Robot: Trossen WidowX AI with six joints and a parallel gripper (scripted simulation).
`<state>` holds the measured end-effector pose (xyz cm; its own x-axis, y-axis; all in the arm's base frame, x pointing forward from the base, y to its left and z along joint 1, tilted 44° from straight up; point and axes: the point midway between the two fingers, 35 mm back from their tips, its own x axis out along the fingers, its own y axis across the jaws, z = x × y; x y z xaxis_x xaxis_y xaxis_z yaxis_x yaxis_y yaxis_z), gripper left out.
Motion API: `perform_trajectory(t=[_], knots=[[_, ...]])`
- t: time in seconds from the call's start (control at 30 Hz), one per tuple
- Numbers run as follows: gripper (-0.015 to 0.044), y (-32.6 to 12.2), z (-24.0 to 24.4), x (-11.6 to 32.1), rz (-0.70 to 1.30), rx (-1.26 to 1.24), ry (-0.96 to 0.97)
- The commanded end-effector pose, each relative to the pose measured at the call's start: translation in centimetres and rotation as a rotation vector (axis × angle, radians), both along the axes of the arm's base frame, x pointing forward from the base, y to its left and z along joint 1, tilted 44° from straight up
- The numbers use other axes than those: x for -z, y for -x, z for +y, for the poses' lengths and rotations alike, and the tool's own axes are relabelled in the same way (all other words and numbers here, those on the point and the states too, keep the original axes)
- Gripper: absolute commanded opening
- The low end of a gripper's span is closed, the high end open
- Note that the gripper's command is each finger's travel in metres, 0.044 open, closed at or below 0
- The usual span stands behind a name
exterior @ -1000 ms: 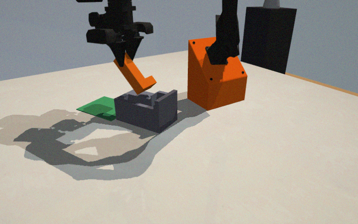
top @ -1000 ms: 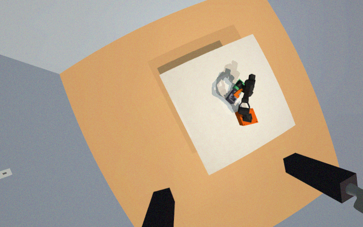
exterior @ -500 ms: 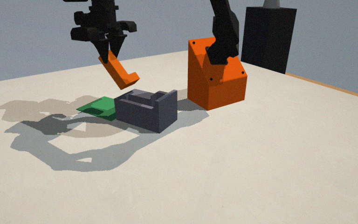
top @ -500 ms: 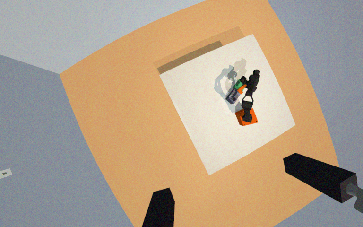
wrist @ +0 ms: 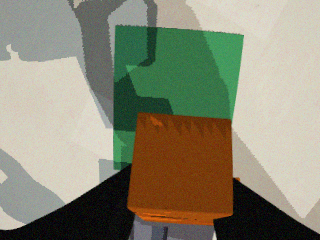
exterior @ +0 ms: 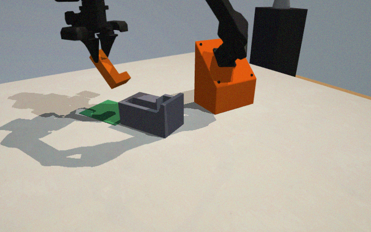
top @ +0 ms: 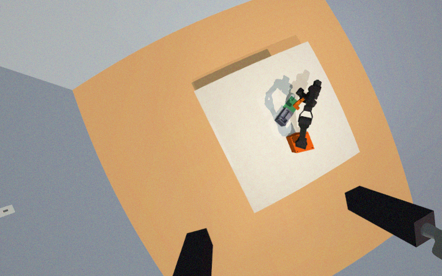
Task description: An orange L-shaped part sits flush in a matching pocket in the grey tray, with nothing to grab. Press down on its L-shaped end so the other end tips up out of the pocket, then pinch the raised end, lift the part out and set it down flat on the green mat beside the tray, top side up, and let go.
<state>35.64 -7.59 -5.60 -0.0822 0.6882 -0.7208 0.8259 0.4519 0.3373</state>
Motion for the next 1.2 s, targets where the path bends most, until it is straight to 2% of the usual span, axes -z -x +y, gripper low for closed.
perform_trajectory(t=[0.0, 1.17], knots=[[0.0, -0.2, -0.5, 0.3, -0.003, -0.002, 0.004], [0.0, 0.2, 3.1, 4.0, -0.003, -0.002, 0.003]])
